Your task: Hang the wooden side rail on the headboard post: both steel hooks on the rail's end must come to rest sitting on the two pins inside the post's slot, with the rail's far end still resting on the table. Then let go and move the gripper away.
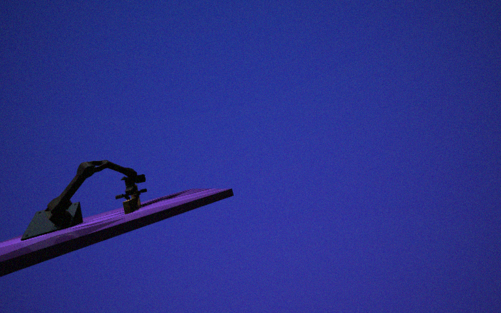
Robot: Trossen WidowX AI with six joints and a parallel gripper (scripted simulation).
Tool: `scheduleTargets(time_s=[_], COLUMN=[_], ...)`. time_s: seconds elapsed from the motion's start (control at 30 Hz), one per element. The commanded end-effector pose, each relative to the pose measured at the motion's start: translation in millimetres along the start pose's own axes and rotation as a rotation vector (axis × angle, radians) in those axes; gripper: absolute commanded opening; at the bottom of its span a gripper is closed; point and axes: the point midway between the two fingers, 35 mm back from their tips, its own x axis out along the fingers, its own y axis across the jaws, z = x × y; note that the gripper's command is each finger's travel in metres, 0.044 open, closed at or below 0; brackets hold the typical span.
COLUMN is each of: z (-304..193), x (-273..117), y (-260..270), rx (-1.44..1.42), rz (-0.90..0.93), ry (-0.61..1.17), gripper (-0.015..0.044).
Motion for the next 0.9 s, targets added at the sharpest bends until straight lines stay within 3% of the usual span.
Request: scheduleTargets(time_s=[0.0, 0.87], z=[-0.1, -0.1], x=[0.0, -3.5], y=[0.4, 0.4], rx=[-0.002, 0.017], rz=[0.000, -0.003], ry=[0.000, 0.003], gripper=[0.0000, 0.0000])
